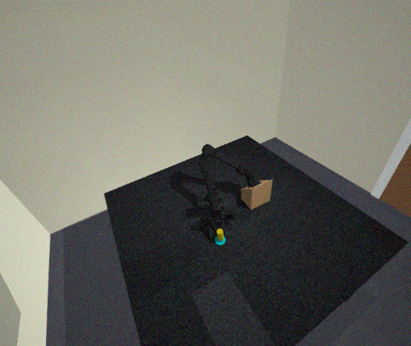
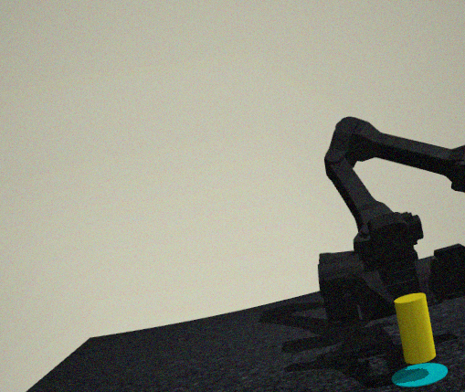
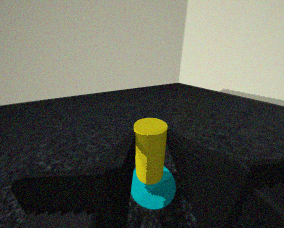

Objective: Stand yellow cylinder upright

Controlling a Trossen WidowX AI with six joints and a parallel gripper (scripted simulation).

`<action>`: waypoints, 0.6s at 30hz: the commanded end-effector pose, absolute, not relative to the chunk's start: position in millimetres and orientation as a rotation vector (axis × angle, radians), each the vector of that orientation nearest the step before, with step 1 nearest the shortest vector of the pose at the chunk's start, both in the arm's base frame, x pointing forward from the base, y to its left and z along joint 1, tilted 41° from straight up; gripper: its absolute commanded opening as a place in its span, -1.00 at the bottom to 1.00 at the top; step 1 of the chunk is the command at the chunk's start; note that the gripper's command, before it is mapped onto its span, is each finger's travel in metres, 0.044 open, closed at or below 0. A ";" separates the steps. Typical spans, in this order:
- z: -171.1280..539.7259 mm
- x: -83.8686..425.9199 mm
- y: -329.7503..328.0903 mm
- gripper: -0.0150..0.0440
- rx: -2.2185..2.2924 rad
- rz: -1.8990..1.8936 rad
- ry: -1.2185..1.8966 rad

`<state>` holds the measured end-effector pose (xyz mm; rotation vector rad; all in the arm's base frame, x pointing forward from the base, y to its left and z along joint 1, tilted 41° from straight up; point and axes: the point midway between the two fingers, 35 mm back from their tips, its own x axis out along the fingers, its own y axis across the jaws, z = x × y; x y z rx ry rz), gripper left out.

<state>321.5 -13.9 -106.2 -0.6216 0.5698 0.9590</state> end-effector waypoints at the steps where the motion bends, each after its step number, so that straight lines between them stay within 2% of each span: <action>1: -112.6 322.5 -21.3 -0.14 -0.625 0.960 0.562; 14: -118.2 321.4 -27.4 -0.14 -0.624 0.959 0.569; 18: -118.2 321.4 -27.4 0.22 -0.624 0.959 0.569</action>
